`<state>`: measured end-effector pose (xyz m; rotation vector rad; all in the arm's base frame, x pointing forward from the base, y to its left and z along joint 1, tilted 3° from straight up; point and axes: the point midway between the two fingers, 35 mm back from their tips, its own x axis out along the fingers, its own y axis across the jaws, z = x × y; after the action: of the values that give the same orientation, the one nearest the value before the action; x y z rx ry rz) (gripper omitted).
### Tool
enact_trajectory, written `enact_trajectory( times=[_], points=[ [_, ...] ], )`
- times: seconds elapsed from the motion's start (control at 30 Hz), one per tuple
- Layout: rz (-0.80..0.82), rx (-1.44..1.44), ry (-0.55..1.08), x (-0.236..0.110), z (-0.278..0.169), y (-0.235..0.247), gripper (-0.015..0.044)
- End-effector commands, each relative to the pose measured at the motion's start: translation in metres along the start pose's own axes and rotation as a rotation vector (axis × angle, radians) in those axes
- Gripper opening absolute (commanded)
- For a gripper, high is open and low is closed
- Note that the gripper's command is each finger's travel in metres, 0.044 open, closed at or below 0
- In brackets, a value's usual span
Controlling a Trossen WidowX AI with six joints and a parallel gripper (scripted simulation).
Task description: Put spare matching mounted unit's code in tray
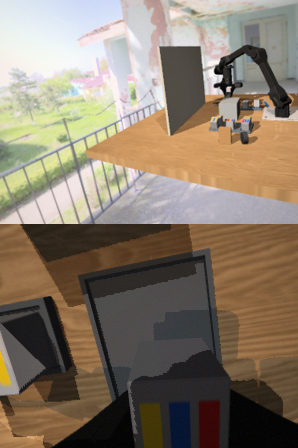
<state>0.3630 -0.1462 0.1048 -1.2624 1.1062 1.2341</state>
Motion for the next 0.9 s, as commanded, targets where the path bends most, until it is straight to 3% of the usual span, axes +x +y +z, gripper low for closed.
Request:
enact_trajectory(
  times=[0.0, 0.87],
  points=[
    [0.001, 0.005, -0.001, 0.004, 0.000, 0.000, 0.0000],
    [0.004, 0.005, -0.002, 0.022, 0.001, 0.002, 0.0000]
  ],
)
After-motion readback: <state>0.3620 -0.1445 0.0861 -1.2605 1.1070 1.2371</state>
